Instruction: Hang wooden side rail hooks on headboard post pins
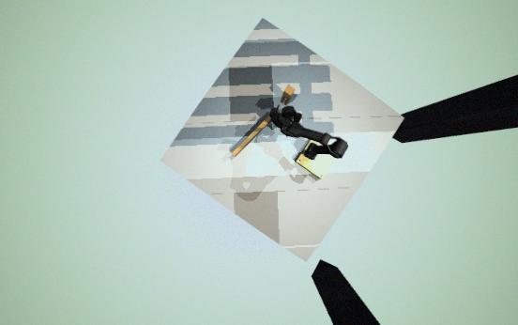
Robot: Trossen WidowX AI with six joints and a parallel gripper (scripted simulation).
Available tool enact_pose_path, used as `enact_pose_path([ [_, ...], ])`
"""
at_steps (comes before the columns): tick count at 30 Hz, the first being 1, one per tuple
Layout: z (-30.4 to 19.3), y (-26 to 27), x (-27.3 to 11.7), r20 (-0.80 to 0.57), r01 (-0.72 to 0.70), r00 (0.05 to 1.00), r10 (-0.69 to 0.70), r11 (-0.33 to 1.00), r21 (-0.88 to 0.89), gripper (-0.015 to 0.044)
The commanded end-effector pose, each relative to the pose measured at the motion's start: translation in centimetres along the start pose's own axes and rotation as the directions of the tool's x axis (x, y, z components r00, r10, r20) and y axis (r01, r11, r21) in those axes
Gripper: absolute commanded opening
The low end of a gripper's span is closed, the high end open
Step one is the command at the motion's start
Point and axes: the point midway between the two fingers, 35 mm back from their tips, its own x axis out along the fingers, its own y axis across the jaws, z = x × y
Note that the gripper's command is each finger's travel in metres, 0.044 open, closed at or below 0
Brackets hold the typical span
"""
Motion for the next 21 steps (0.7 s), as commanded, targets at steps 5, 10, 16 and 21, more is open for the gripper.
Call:
enact_pose_path([
  [5,0.0,0.0,0.0,0.002,0.004,1.000,-0.004,1.000,0.002,0.0440],
  [10,0.0,0.1,0.0,-0.003,0.003,1.000,-0.003,1.000,-0.013,0.0440],
  [16,-0.3,2.6,0.3,-0.169,-0.093,0.986,0.013,0.875,-0.476,0.0440],
  [21,-0.7,4.6,0.3,-0.328,-0.273,0.945,0.010,0.577,-0.769,0.0440],
])
